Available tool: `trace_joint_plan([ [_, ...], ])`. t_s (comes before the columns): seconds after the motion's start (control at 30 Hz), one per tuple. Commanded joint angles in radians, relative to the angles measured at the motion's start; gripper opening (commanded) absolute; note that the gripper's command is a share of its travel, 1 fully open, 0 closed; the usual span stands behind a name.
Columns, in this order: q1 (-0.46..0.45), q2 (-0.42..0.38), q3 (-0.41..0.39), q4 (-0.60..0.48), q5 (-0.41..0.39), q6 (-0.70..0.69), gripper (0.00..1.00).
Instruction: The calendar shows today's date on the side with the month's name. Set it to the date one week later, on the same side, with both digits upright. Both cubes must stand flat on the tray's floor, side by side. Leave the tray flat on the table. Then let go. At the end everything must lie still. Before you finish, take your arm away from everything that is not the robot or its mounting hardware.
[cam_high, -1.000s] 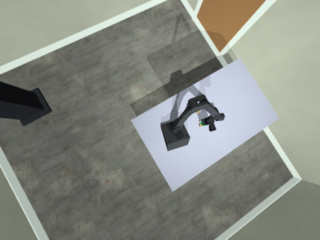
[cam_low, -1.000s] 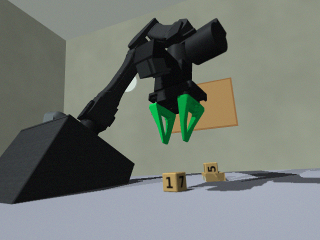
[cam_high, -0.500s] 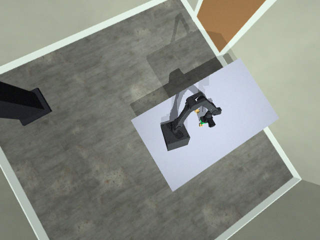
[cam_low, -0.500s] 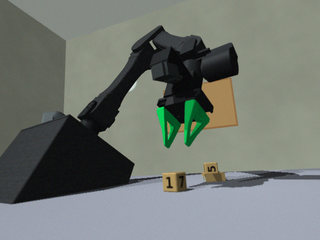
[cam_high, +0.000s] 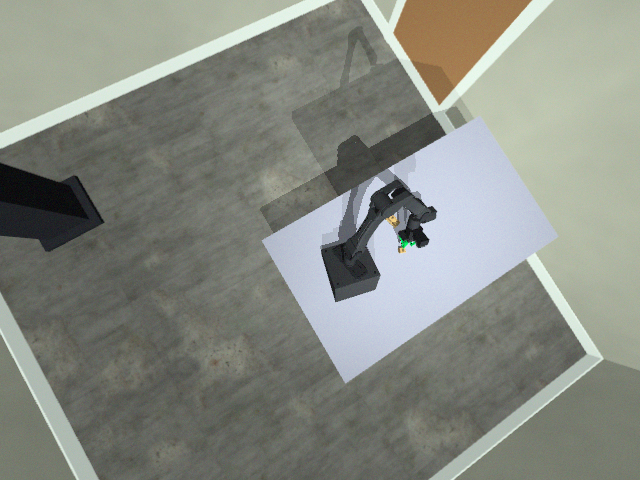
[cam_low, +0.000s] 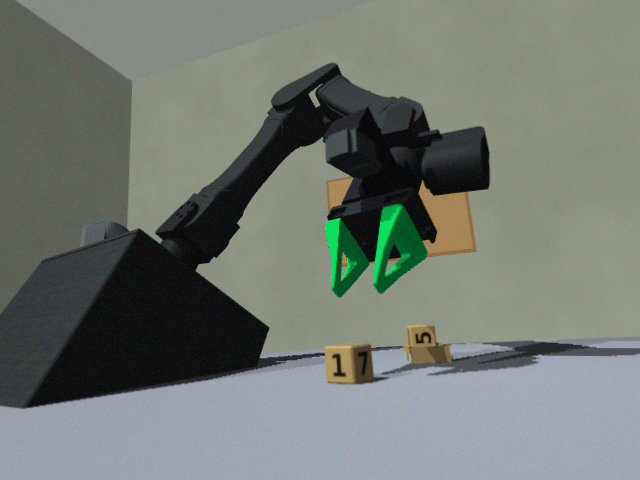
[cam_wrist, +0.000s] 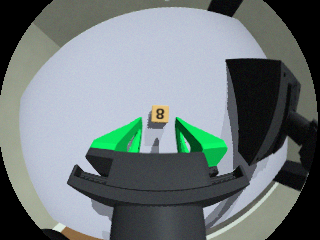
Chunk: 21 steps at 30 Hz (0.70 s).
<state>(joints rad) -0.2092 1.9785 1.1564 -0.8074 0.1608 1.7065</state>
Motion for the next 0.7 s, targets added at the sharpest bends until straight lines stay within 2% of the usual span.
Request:
trace_joint_plan([
  [0.0, 0.002, 0.019, 0.025, -0.033, 0.095, 0.05, 0.45],
  [0.67, -0.008, 0.032, 0.034, -0.041, 0.108, 0.064, 0.45],
])
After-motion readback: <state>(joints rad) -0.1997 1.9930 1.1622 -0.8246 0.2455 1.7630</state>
